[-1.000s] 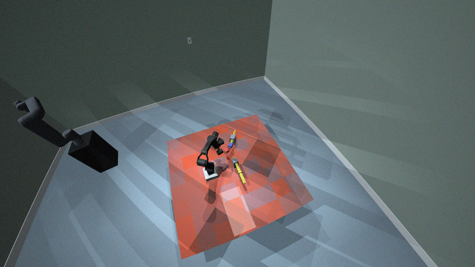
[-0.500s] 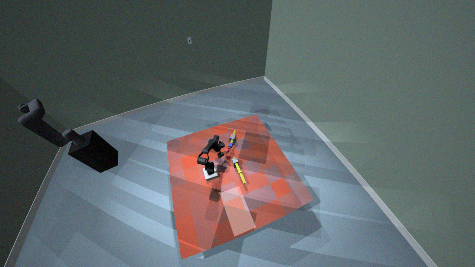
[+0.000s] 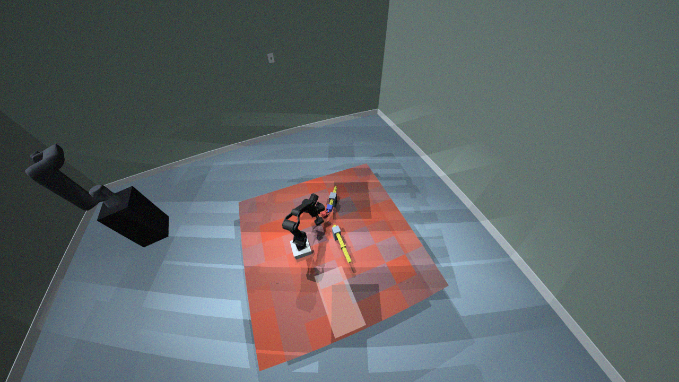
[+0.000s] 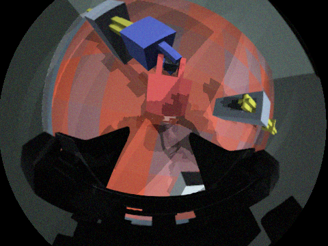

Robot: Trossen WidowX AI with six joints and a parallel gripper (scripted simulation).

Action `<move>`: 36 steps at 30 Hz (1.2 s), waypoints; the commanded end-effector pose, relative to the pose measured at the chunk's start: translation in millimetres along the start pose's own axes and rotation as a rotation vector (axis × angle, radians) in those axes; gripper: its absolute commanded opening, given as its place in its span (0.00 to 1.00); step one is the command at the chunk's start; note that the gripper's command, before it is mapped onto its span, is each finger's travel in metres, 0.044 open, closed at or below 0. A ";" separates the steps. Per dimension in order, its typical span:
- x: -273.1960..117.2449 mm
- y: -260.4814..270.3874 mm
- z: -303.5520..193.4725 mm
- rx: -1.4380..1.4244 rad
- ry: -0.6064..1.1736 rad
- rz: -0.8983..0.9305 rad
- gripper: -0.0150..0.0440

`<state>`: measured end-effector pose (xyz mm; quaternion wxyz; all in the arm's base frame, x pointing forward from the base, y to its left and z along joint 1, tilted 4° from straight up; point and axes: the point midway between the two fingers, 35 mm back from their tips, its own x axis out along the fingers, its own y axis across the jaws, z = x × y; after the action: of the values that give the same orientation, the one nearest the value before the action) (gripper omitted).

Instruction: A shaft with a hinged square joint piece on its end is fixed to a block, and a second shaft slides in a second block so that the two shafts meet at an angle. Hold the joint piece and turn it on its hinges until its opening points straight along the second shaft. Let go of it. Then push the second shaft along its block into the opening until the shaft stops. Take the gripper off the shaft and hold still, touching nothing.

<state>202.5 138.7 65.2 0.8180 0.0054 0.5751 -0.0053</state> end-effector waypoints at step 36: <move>41.7 -1.6 41.1 -0.001 -0.004 0.004 0.73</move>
<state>255.2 135.8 40.9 0.8199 0.0060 0.5724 -0.0062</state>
